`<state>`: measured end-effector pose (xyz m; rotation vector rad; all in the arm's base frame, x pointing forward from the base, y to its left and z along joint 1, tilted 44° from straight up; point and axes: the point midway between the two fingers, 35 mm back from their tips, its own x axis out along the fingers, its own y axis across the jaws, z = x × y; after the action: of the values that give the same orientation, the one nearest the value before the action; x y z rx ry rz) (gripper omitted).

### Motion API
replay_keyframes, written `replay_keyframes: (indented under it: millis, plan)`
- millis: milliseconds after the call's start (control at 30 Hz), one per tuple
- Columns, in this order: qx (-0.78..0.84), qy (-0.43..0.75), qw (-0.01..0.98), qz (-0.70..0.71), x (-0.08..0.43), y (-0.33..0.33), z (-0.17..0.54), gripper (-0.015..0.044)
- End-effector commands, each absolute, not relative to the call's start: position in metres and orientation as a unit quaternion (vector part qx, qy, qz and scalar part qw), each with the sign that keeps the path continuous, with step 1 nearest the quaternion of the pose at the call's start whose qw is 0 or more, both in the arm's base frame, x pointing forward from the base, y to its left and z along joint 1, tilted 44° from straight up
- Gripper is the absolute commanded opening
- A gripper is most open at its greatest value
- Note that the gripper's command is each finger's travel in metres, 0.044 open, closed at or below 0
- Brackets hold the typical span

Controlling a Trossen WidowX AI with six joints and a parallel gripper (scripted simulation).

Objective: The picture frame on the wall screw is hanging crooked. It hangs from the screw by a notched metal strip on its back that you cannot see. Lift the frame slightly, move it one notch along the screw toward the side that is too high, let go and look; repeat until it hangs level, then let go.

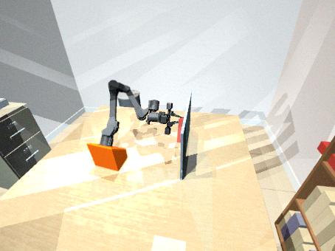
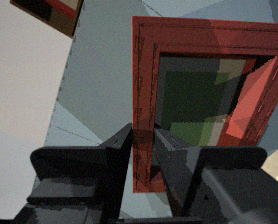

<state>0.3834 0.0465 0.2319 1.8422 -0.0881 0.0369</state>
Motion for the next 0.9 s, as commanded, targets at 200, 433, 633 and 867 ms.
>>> replay_keyframes:
  millis: [200, 433, 633, 867]
  plan:
    - [0.796, -0.039, 0.604, 0.016, 0.3835, 0.0465, 0.2313, 0.0000]
    - [0.796, -0.039, 0.603, 0.016, 0.3835, 0.0465, 0.2311, 0.0000]
    - [0.798, -0.039, 0.602, 0.016, 0.3836, 0.0466, 0.2304, 0.0000]
    - [0.816, -0.039, 0.576, 0.018, 0.3836, 0.0464, 0.2308, 0.0000]
